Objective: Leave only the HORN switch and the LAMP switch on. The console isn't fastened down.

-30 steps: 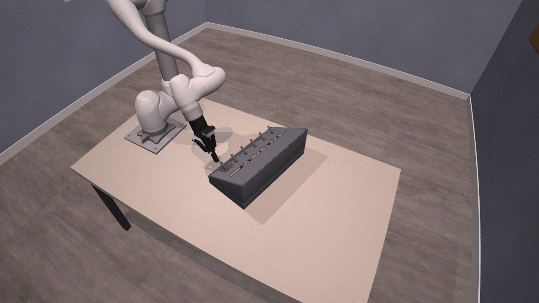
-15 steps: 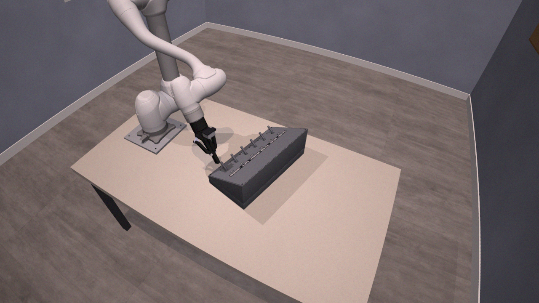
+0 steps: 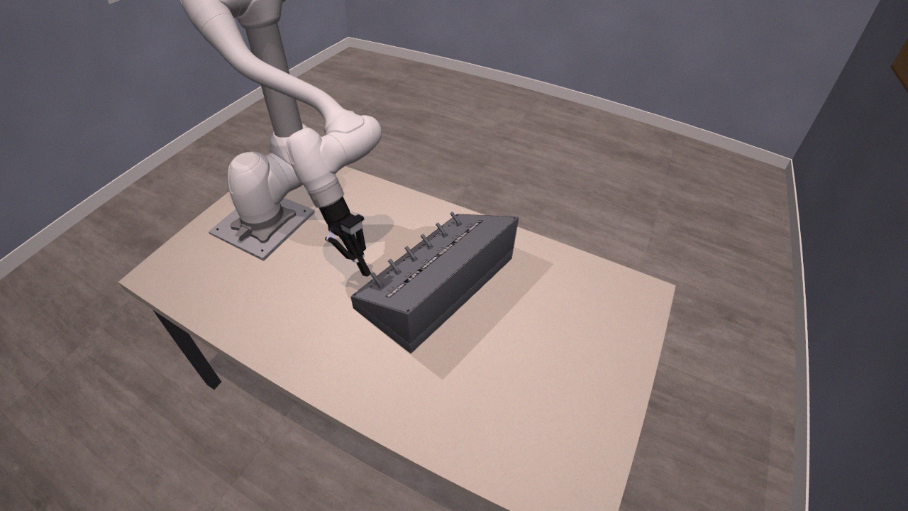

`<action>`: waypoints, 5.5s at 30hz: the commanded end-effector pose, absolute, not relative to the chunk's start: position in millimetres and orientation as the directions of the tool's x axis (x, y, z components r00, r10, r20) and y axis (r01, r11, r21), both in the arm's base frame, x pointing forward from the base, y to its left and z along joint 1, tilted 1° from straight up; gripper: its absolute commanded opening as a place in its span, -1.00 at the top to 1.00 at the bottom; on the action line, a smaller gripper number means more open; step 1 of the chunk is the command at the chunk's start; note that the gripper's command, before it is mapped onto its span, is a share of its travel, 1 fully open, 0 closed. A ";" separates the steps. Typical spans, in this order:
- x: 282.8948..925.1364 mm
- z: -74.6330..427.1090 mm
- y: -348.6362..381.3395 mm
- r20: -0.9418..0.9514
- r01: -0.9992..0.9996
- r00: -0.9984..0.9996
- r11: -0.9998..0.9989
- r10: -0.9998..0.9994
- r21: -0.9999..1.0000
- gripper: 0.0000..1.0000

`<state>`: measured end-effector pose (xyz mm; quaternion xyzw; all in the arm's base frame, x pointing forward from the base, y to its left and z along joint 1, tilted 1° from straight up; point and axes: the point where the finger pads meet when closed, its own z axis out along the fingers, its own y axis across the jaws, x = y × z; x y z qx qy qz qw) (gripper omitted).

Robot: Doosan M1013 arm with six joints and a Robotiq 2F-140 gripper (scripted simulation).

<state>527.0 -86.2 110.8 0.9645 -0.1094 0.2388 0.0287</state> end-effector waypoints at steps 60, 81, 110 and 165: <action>525.2 105.1 -84.4 0.463 -0.220 0.865 -0.975 -0.192 0.007 0.80; 528.2 107.4 -85.1 0.464 -0.220 0.865 -0.975 -0.192 0.007 0.80; 543.9 116.3 -88.6 0.462 -0.220 0.866 -0.976 -0.192 0.006 0.80; 557.9 123.3 -91.6 0.462 -0.220 0.866 -0.976 -0.192 0.006 0.80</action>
